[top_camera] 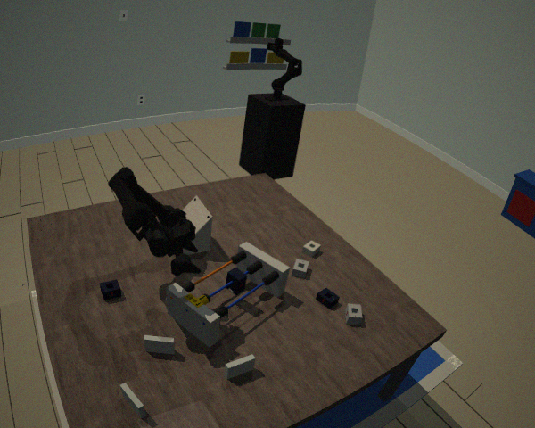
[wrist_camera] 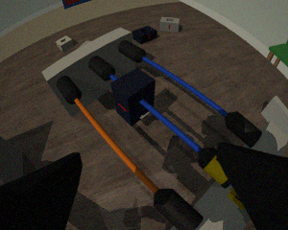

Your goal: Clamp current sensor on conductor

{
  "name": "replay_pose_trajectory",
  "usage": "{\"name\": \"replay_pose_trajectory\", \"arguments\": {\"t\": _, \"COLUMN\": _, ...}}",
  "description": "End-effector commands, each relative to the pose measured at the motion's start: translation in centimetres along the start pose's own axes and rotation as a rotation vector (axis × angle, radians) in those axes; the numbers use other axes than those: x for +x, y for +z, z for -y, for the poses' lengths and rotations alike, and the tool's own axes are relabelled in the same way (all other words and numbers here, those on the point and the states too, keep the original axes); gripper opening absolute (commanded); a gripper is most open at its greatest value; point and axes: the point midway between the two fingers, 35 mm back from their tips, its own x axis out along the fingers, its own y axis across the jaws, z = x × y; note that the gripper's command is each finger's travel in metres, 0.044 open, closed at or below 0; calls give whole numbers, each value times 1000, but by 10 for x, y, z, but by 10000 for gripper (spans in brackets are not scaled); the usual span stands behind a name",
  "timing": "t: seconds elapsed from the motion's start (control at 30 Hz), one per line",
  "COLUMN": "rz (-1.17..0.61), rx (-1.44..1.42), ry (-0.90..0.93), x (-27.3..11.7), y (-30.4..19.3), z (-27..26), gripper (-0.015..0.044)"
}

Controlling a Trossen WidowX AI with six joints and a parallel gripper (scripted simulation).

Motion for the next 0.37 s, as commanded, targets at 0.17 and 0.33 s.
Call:
{"name": "replay_pose_trajectory", "arguments": {"t": 0.17, "rz": -8, "rx": 19, "ry": 0, "x": 1, "y": 0, "z": 0, "gripper": 440}}
{"name": "replay_pose_trajectory", "arguments": {"t": 0.33, "rz": -35, "rx": 129, "ry": 2, "x": 4, "y": 1, "z": 0, "gripper": 440}}
